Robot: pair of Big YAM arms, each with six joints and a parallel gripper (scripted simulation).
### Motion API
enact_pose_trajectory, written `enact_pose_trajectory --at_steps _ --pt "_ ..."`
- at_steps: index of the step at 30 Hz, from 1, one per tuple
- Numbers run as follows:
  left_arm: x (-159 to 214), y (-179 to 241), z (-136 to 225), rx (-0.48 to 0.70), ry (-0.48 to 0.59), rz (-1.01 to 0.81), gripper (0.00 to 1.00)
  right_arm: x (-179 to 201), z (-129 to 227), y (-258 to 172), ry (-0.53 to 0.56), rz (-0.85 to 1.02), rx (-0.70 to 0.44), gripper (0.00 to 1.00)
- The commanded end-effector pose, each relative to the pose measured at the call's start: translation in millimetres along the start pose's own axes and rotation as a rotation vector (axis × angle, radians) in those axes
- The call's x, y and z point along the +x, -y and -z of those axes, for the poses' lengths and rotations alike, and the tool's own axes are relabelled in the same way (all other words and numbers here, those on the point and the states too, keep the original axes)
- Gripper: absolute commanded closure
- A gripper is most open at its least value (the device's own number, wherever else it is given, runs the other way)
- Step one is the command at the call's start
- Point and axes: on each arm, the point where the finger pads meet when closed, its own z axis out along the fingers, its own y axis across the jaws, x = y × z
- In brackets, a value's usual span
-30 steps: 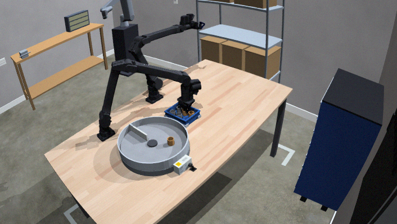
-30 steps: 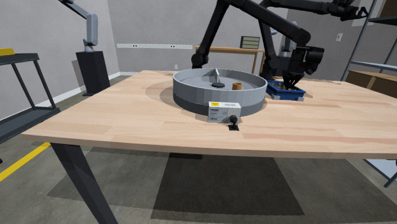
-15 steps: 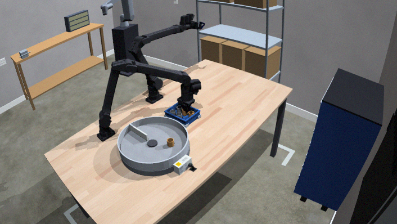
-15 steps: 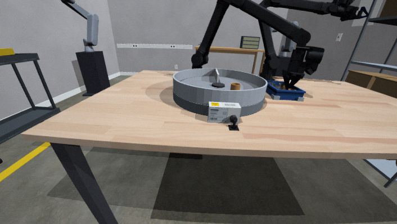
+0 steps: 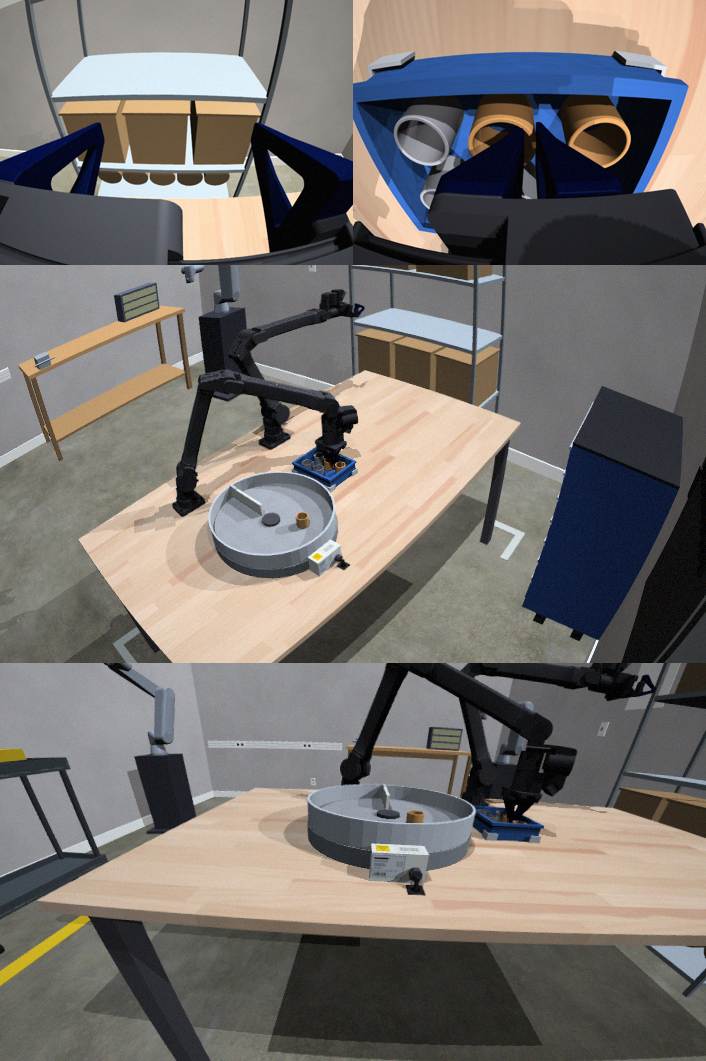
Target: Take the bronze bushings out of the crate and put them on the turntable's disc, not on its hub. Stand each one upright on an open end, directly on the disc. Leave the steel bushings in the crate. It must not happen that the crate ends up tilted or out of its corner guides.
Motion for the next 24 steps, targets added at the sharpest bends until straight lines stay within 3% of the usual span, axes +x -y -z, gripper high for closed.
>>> enact_pose_trajectory --at_steps 1,20,24 --pt "-28 -4 11 -0.005 0.067 -0.016 0.00 -9 7 2 0.024 -0.005 0.013 1.00" --pt "-28 -4 11 -0.005 0.067 -0.016 0.00 -9 8 2 0.025 -0.005 0.014 1.00" --pt "-28 -4 11 -0.005 0.067 -0.016 0.00 -14 28 5 0.048 -0.005 0.026 1.00"
